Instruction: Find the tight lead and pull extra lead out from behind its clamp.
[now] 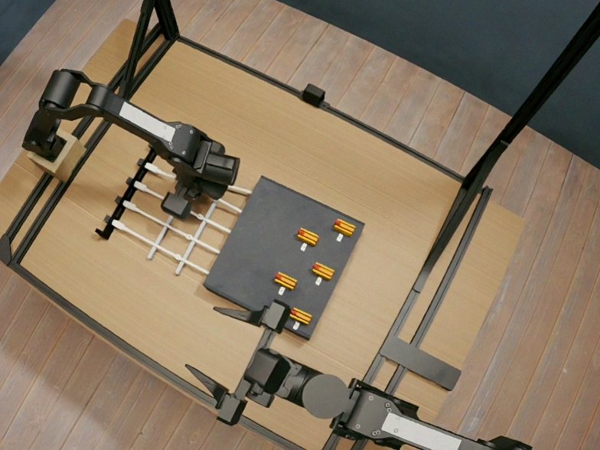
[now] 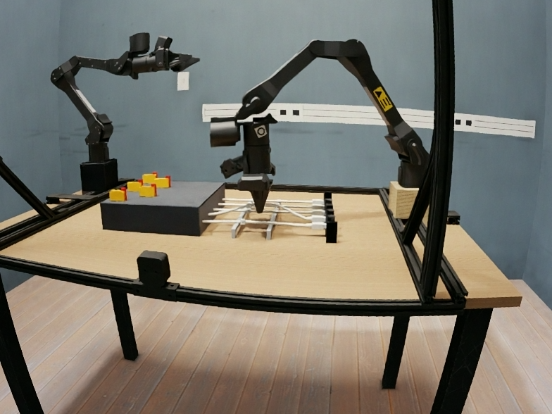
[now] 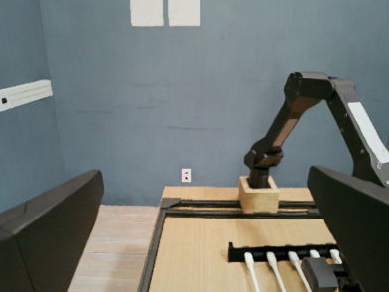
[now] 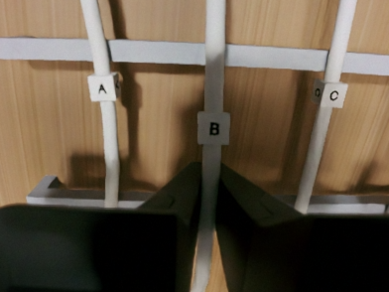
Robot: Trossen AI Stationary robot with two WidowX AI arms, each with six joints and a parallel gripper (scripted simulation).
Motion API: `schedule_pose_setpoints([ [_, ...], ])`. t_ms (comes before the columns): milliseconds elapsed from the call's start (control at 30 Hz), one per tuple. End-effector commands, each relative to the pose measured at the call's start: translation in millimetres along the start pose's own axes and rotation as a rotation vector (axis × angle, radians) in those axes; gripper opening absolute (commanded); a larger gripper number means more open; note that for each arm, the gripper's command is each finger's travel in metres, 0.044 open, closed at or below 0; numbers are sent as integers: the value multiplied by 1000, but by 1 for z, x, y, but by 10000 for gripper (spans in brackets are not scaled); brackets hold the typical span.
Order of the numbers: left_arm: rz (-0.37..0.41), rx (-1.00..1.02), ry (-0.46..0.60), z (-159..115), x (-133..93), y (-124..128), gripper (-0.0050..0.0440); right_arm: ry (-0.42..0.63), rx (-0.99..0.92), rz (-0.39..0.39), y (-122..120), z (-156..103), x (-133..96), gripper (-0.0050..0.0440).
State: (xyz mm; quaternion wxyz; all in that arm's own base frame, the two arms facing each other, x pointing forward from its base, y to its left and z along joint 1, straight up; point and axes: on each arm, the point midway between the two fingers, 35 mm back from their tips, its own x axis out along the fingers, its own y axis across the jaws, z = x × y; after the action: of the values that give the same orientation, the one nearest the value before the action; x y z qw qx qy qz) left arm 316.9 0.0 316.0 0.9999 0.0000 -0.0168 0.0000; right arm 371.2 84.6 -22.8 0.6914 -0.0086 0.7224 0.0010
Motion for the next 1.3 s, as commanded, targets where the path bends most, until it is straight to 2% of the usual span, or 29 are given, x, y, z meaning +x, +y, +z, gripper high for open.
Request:
schedule_pose_setpoints([
  [0,0,0,-16,7,-1,0,440,-39,0,8,1,6,-24,-50],
  [433,0,0,-16,7,-1,0,440,-39,0,8,1,6,-24,-50],
  [467,0,0,-16,7,-1,0,440,-14,0,3,1,4,24,-50],
  [1000,0,0,-16,7,-1,0,440,-14,0,3,1,4,24,-50],
  [1033,0,0,-16,7,-1,0,440,-51,0,11,1,4,24,-50],
  [1267,0,0,-16,7,-1,0,440,-51,0,11,1,4,24,-50],
])
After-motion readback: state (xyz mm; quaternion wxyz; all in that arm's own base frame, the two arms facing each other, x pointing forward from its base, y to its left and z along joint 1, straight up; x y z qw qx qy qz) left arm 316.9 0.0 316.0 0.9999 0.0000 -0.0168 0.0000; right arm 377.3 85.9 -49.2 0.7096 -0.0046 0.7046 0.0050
